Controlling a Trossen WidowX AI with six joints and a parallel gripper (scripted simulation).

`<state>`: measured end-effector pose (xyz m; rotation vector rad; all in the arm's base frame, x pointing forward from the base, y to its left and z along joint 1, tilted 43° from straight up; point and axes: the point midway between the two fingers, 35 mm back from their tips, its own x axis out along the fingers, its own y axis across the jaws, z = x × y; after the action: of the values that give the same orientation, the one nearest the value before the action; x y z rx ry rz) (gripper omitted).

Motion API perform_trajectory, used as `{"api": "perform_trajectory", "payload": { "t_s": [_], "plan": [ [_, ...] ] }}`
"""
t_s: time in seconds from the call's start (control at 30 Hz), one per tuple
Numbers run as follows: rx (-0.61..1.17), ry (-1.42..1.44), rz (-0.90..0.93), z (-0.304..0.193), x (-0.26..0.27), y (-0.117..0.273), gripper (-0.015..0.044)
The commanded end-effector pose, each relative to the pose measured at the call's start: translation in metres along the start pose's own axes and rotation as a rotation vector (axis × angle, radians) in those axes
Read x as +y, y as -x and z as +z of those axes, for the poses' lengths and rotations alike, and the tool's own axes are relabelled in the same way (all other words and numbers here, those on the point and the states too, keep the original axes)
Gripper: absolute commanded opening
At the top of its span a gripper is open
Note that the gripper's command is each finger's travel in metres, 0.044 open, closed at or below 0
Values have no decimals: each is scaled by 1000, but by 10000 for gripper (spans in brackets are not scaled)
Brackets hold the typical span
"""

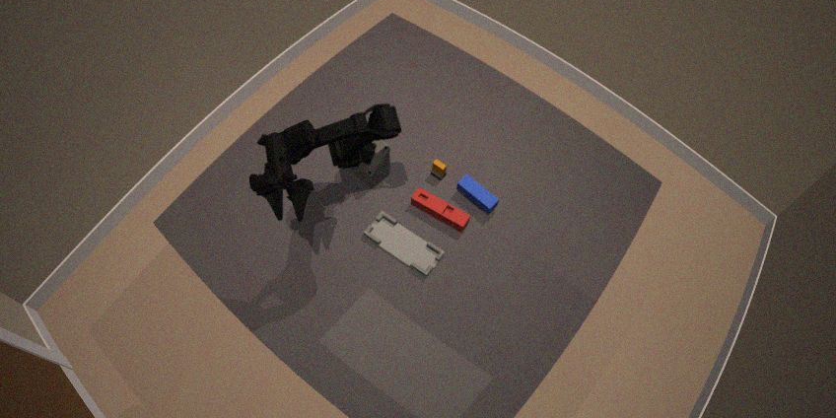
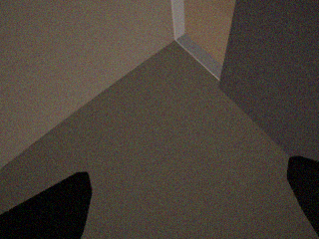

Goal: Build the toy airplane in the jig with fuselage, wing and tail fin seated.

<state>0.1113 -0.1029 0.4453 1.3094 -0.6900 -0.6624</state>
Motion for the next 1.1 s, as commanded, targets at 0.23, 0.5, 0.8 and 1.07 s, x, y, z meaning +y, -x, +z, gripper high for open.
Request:
{"api": "perform_trajectory", "payload": {
  "t_s": [0.23, 0.5, 0.8, 1.07],
  "plan": [
    [148, -345, 119, 19, 19, 0, 440],
    [359, -1074, 186, 60, 37, -19, 440],
    [495, -2014, 64, 100, 16, -88, 440],
    [392, -2714, -172, 89, -31, -159, 440]
  ]
}}
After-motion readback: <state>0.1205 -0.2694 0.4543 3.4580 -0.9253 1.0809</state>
